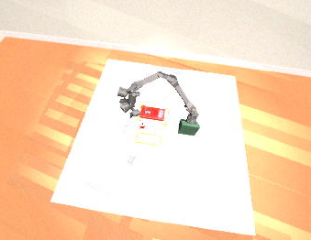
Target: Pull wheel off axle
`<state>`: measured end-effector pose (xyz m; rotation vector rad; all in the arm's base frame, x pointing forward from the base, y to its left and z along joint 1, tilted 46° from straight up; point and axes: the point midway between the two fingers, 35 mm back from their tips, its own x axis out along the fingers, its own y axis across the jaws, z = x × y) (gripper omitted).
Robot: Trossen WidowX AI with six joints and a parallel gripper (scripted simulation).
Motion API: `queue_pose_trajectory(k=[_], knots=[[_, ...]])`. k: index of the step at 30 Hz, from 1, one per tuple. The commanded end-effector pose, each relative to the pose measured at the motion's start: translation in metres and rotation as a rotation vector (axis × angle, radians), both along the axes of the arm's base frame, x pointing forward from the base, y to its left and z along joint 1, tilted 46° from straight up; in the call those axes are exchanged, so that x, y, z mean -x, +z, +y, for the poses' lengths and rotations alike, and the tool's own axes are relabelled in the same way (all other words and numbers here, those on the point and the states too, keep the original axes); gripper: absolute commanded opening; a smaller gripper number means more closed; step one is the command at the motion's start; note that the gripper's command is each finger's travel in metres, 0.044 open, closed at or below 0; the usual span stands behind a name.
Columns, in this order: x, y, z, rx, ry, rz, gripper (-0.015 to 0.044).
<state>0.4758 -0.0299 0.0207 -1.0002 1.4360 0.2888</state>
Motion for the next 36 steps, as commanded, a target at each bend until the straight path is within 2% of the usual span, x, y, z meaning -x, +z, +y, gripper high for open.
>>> queue_pose_trajectory(k=[1,19,36], knots=[[0.036,-0.015,0.019,0.0,-0.677,-0.221,0.03],[0.071,-0.023,0.03,0.043,-1.309,-0.561,0.03],[0.099,-0.025,0.036,0.05,-1.828,-1.002,0.03]])
